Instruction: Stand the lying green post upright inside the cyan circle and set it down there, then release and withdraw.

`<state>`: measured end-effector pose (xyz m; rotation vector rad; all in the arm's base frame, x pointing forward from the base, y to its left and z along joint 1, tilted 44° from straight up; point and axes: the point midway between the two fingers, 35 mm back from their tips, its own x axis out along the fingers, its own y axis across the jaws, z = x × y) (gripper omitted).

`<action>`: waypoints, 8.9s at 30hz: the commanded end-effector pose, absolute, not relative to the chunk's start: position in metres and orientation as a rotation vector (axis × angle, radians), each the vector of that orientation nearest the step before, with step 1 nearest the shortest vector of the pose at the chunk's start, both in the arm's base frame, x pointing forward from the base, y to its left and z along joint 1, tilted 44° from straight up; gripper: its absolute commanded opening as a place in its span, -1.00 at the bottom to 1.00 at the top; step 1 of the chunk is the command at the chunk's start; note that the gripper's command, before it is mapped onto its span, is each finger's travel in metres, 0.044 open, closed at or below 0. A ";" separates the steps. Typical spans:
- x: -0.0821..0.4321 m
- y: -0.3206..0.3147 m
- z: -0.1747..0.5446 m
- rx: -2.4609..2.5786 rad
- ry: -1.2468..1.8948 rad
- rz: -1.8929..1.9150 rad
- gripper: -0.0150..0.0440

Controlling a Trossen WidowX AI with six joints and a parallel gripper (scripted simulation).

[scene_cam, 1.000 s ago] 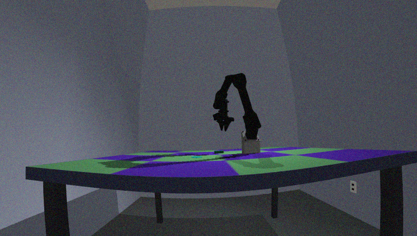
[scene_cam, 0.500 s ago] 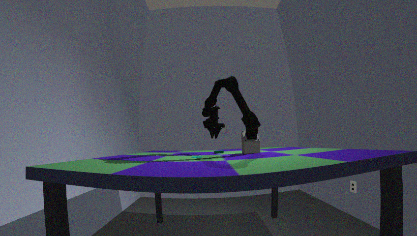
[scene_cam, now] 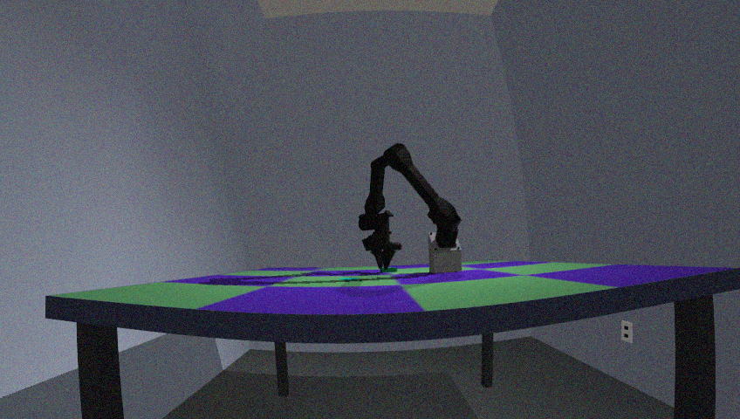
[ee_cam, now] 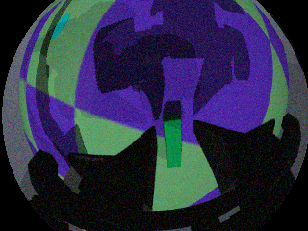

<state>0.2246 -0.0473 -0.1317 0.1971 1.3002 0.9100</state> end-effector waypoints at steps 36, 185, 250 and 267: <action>0.228 -0.100 -0.079 0.208 1.309 0.904 -0.42; 0.334 0.055 0.117 0.716 1.574 0.204 -0.42; 0.338 0.064 0.091 0.482 1.294 -0.039 -0.42; 0.340 0.065 0.089 0.457 1.194 -0.092 -0.42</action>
